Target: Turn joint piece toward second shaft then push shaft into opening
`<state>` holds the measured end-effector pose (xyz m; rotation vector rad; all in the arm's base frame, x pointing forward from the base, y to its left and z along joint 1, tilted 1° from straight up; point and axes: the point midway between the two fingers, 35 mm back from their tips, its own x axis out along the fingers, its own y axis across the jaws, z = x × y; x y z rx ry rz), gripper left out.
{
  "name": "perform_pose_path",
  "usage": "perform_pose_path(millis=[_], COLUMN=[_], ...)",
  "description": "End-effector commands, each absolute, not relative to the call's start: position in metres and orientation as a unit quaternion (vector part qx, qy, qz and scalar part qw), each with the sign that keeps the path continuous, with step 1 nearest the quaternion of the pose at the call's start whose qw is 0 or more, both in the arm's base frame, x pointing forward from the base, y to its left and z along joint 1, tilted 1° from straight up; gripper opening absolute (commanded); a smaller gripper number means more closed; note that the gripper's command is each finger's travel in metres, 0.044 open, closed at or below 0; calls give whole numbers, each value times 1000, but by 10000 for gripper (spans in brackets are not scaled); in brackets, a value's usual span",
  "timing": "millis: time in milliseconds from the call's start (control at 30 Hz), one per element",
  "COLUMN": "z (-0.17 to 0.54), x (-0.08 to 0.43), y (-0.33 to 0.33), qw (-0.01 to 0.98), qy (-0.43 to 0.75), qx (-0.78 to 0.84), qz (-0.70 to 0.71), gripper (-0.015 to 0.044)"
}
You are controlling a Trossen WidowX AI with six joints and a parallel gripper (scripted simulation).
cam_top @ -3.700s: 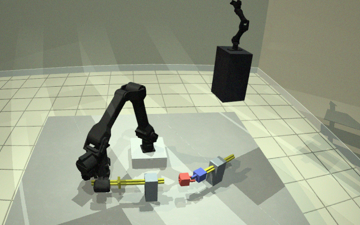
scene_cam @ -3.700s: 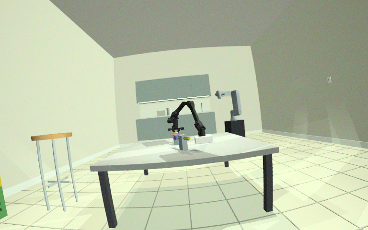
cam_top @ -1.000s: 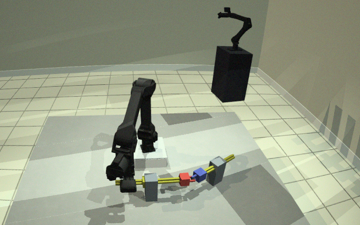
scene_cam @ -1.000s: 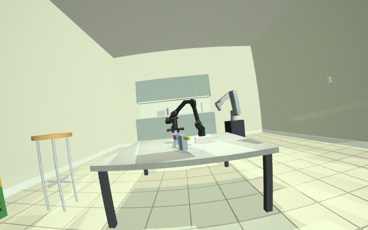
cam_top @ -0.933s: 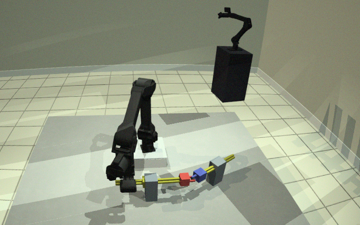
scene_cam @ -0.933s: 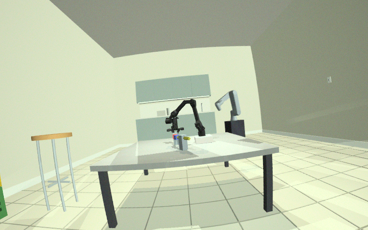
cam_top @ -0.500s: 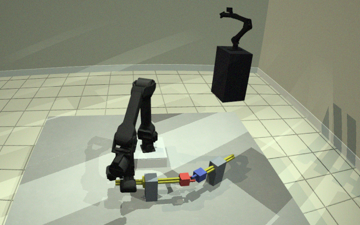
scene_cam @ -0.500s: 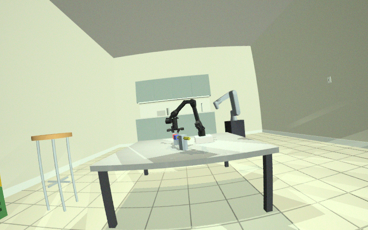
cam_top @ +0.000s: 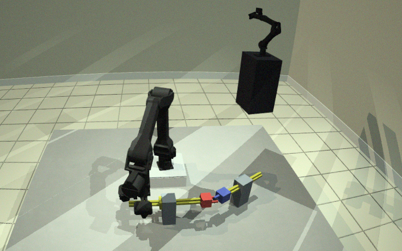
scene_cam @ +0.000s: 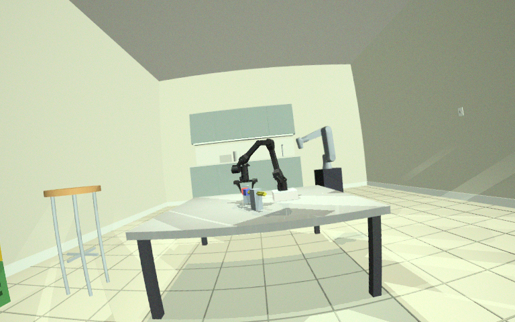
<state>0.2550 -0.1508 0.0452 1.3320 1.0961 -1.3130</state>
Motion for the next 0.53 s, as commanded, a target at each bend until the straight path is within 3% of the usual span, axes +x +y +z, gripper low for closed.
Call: perform_pose_path(millis=[0, 500], z=[45, 75], x=[255, 254], y=[-151, -150], qw=[468, 469], qy=[448, 448], qx=[543, 544], qz=[-535, -532], gripper=[440, 440])
